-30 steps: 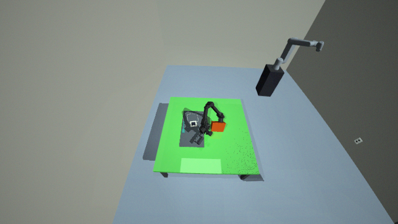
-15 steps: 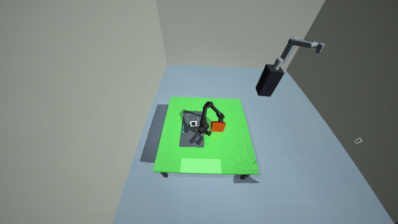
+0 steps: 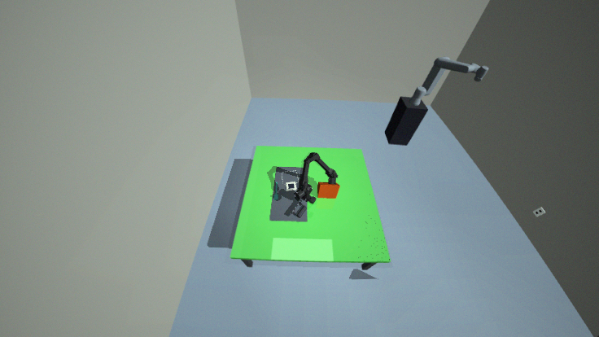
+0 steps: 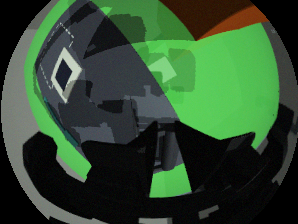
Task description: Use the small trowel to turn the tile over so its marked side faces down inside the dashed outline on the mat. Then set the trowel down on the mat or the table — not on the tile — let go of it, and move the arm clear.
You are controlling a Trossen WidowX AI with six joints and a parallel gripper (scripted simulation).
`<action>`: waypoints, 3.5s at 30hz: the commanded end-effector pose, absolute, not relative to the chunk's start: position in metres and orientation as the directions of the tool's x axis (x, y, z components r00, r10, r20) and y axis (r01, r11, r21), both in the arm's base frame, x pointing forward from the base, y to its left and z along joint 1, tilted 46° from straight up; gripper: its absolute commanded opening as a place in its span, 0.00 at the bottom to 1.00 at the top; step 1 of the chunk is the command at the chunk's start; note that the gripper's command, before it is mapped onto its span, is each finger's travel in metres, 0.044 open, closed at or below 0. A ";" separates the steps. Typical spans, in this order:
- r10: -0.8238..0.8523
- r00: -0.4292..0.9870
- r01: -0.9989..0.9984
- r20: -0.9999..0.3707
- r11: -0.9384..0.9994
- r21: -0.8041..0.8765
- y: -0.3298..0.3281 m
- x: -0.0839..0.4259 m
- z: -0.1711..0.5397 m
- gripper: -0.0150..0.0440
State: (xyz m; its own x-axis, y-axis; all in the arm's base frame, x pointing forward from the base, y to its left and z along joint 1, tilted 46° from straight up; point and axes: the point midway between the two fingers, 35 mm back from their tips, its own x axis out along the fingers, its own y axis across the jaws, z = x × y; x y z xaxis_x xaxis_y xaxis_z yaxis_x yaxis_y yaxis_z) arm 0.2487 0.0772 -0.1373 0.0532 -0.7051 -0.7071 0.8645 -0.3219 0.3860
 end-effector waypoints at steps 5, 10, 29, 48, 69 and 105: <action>-0.705 0.057 0.865 -0.706 -0.319 0.388 0.072 0.261 -0.133 0.42; -0.706 0.057 0.865 -0.706 -0.319 0.388 0.068 0.269 -0.129 0.42; -0.707 0.058 0.864 -0.705 -0.318 0.390 0.057 0.299 -0.115 0.42; -0.708 0.059 0.864 -0.704 -0.318 0.391 0.045 0.332 -0.100 0.42; -0.702 0.057 0.865 -0.710 -0.320 0.386 0.079 0.276 -0.118 0.42; -0.705 0.061 0.867 -0.706 -0.313 0.387 0.089 0.254 -0.122 0.25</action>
State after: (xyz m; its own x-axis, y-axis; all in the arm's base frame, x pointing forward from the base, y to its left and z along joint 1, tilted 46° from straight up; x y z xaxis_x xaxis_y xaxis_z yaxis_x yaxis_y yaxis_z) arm 0.2537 0.0889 -0.1218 0.0609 -0.7055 -0.7061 0.8672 -0.3129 0.3874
